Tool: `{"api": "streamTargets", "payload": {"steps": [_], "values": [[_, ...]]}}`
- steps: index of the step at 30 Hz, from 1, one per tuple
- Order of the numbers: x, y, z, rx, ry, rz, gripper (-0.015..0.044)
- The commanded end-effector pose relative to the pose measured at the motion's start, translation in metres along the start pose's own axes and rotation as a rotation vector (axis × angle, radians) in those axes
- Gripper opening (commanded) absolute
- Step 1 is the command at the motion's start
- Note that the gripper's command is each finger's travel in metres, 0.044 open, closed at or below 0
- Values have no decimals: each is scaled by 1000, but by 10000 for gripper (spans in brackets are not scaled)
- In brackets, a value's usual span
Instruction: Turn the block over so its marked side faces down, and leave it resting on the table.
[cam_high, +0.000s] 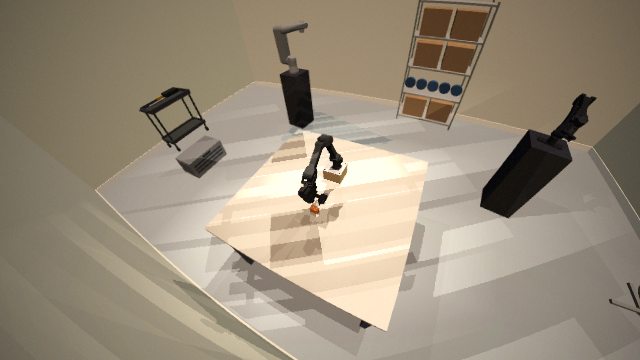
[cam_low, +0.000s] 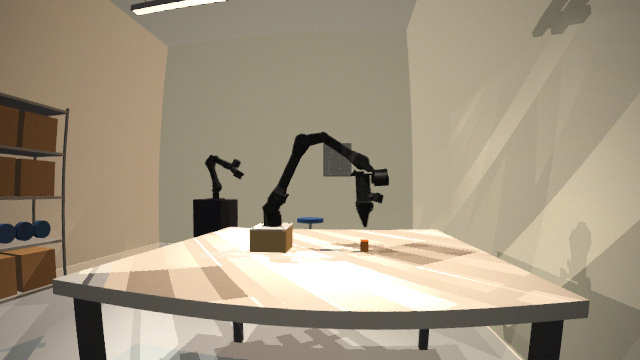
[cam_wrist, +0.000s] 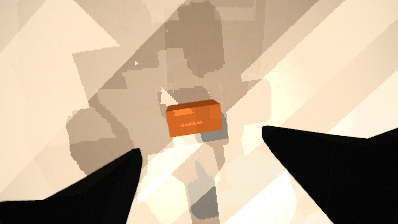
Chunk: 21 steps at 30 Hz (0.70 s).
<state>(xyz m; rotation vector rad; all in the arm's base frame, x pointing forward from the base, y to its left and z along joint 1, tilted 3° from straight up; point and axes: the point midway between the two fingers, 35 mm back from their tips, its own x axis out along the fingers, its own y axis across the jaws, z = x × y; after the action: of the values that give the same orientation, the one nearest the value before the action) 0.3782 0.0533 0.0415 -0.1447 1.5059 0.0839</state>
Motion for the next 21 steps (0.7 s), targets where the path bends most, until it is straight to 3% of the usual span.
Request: {"api": "streamTargets", "payload": {"steps": [1, 4, 8, 21], "values": [[-5, 0, 1, 6, 47, 1, 440], [-2, 0, 1, 6, 47, 1, 440], [30, 0, -1, 6, 47, 0, 440], [46, 0, -1, 6, 47, 0, 440]]}}
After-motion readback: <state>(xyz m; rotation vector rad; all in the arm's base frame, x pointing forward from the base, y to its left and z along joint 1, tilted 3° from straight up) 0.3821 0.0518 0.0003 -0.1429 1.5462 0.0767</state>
